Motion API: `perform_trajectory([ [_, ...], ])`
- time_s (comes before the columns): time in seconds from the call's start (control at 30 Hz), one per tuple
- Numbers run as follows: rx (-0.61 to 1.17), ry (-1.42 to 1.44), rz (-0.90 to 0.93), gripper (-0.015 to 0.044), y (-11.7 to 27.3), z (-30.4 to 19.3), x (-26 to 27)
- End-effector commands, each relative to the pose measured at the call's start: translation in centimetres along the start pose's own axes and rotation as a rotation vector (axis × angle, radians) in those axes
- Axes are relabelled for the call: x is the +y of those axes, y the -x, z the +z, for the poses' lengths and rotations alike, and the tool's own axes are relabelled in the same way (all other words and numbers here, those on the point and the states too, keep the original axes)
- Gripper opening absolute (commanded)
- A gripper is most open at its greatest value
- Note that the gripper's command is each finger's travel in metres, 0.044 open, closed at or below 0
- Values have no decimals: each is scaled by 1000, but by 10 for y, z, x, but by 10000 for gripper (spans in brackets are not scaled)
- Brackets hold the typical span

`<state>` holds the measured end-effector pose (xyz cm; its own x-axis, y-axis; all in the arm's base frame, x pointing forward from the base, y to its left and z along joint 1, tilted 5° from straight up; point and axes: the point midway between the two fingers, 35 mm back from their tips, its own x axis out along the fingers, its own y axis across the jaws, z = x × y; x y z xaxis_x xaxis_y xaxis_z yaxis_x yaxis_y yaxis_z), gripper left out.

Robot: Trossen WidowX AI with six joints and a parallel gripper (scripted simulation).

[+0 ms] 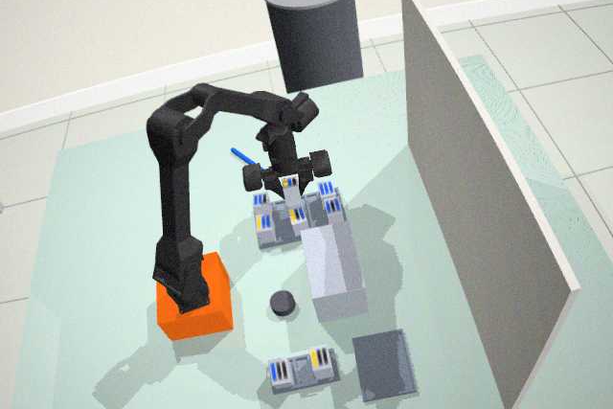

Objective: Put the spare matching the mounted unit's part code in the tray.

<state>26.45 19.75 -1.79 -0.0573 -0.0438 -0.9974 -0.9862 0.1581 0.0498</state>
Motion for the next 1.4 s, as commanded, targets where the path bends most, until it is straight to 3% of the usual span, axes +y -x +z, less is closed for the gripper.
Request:
perform_trajectory([
  [0.0, -20, 4, -16, 0, 36, 3, -2],
  [0.27, -30, 0, -29, 0, 53, 3, -3],
  [0.67, -20, 5, -16, 0, 121, -5, 2],
  [1.37, -51, -60, -15, 0, 126, -71, -60],
])
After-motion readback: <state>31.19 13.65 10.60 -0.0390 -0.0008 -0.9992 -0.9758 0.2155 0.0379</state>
